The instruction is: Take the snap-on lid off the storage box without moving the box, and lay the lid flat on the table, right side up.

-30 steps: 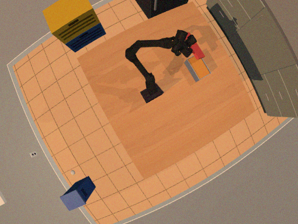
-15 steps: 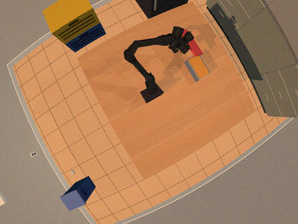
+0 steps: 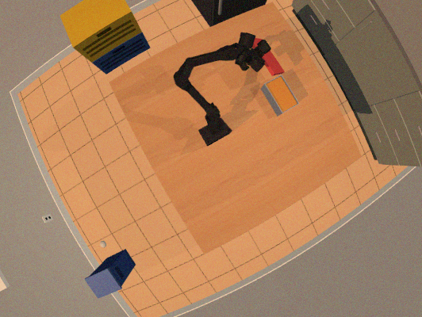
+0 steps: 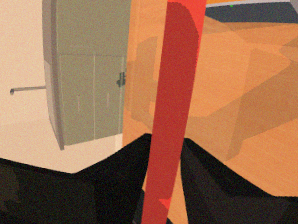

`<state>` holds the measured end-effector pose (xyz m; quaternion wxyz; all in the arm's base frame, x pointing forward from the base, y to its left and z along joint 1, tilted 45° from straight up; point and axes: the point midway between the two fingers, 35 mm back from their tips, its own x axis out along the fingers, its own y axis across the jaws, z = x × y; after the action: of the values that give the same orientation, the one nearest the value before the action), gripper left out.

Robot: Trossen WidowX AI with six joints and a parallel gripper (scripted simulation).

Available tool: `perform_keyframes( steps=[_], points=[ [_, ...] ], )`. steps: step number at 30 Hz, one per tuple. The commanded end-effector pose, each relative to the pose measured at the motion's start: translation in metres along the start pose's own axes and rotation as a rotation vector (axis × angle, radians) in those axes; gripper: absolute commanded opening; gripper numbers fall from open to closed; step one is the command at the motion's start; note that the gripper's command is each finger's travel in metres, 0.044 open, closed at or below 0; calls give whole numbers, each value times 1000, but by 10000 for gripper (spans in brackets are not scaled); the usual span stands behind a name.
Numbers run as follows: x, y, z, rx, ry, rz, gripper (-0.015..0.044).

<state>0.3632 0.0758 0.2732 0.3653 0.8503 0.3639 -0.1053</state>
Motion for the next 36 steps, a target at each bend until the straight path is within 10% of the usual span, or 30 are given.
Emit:
perform_keyframes(
  steps=[1,36],
  points=[
    [-4,4,-10,-5,0,20,0],
    [-11,-1,-73,-4,4,22,0]
  ],
)
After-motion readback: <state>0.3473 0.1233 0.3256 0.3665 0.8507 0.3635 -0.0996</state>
